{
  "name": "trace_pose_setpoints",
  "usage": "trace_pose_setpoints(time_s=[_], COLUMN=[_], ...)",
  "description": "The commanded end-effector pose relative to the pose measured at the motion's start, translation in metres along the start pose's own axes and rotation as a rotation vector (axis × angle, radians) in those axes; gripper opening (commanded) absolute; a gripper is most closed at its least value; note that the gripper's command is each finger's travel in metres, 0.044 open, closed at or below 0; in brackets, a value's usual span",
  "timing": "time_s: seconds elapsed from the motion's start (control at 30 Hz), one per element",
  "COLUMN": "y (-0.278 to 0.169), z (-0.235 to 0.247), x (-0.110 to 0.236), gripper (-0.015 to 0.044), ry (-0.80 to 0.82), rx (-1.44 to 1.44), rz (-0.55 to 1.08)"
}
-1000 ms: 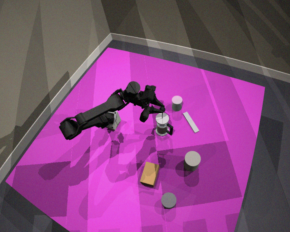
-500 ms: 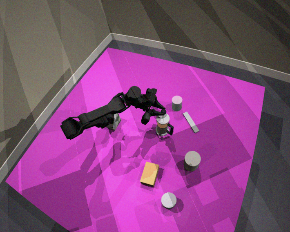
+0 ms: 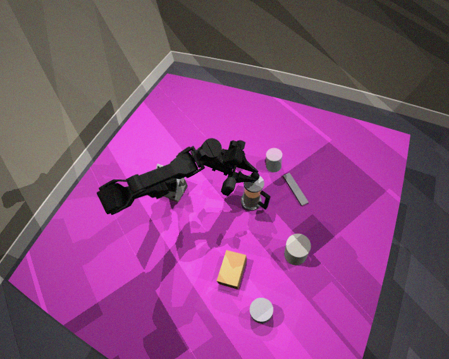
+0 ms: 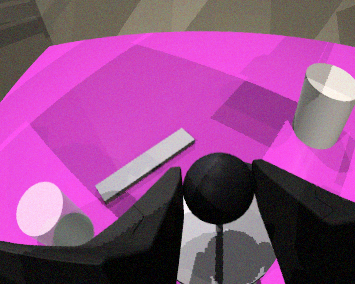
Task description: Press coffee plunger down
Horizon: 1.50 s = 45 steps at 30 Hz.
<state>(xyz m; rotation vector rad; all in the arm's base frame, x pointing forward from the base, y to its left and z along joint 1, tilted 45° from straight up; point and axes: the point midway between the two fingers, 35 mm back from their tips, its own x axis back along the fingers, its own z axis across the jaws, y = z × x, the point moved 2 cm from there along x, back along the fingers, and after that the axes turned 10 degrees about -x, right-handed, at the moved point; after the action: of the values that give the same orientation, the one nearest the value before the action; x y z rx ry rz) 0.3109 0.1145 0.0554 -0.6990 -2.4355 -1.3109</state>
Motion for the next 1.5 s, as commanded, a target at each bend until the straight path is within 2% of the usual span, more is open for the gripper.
trace_pose_setpoints(time_s=[0.0, 1.43, 1.47], y=[-0.0129, -0.0073, -0.0073], z=[-0.0027, 0.0018, 0.0018], x=[-0.0065, -0.0063, -0.0063], gripper=[0.0123, 0.0123, 0.0149], ry=[-0.012, -0.009, -0.009], rx=[0.028, 0.021, 0.021], rz=[0.040, 0.027, 0.027])
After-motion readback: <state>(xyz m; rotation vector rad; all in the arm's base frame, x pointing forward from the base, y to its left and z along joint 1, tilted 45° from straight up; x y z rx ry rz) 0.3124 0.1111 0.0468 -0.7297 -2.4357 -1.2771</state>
